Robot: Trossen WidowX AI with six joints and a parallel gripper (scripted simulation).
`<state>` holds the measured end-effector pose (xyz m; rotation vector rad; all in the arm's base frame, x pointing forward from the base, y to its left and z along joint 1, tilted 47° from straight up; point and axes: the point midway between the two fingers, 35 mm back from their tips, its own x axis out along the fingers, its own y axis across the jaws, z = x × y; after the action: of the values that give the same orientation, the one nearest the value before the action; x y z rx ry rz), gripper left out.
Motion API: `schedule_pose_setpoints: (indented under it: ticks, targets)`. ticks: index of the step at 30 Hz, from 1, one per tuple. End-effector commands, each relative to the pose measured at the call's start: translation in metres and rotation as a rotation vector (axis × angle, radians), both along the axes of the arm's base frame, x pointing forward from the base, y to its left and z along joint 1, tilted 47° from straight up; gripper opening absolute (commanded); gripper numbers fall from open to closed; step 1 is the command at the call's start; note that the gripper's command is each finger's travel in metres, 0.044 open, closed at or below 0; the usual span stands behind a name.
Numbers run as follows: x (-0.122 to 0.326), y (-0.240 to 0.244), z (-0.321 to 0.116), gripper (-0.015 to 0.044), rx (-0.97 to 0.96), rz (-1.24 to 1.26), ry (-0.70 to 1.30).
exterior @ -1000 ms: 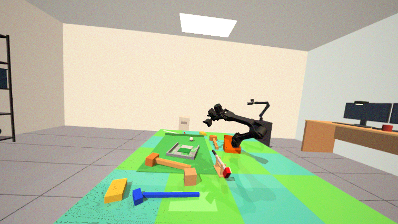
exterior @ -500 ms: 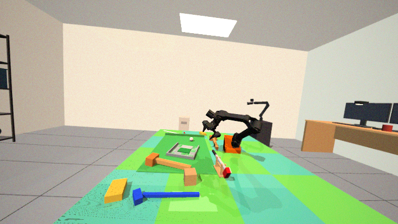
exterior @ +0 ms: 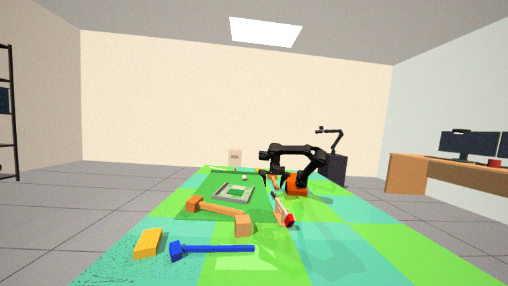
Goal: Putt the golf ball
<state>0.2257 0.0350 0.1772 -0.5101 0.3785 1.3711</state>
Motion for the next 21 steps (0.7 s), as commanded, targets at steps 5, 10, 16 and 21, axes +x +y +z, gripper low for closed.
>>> schedule_pose_setpoints:
  ticks: [5, 10, 16, 21]
  targets:
    - [-0.002, 0.011, 0.009, 0.044, 0.058, 0.088, -0.061]
    - [0.001, 0.02, 0.0, 0.044, 0.061, 0.096, -0.056]
    - [0.002, 0.029, -0.009, 0.044, 0.063, 0.102, -0.051]
    - [0.004, 0.041, -0.02, 0.044, 0.064, 0.102, -0.052]
